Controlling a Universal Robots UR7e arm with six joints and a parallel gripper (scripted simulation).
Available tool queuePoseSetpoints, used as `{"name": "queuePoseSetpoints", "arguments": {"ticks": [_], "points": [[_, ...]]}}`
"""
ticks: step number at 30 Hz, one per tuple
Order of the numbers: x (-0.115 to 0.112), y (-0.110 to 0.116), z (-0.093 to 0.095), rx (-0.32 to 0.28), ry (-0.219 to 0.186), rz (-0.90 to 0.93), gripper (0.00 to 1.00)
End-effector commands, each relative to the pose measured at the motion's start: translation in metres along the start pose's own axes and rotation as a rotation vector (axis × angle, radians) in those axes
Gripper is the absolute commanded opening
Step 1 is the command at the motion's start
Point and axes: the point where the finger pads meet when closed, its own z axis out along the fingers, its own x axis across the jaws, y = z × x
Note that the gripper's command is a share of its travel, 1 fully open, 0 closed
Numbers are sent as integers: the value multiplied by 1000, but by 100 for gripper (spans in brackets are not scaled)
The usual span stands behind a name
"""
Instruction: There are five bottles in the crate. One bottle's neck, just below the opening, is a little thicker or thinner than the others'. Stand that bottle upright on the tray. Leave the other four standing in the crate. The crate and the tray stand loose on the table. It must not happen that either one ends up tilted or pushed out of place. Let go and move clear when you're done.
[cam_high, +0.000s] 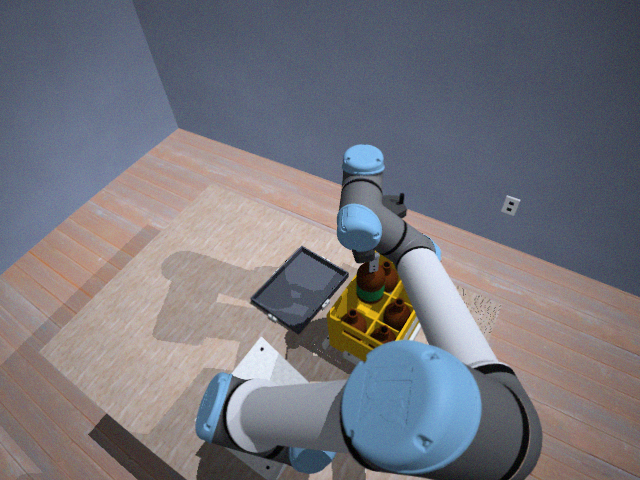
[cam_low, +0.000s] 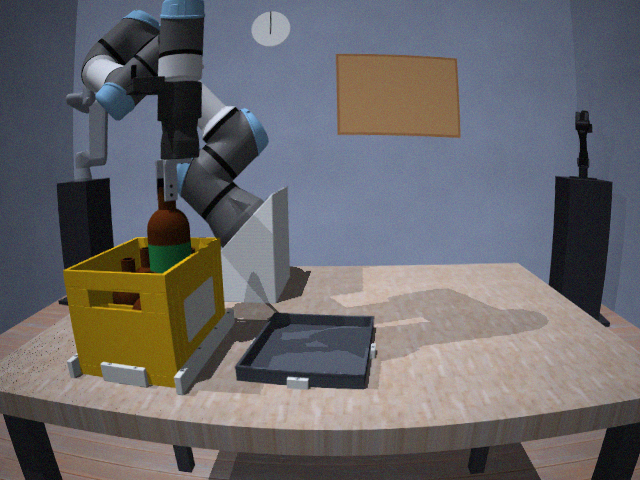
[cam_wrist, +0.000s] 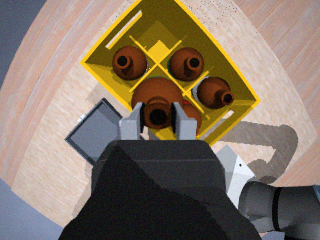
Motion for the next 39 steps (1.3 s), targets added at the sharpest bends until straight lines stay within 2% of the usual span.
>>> {"name": "queuePoseSetpoints", "arguments": {"ticks": [1, 21, 39], "points": [[0, 0, -1, 0, -1, 0, 0], [0, 0, -11, 0, -1, 0, 0], [0, 0, -30, 0, -1, 0, 0]]}}
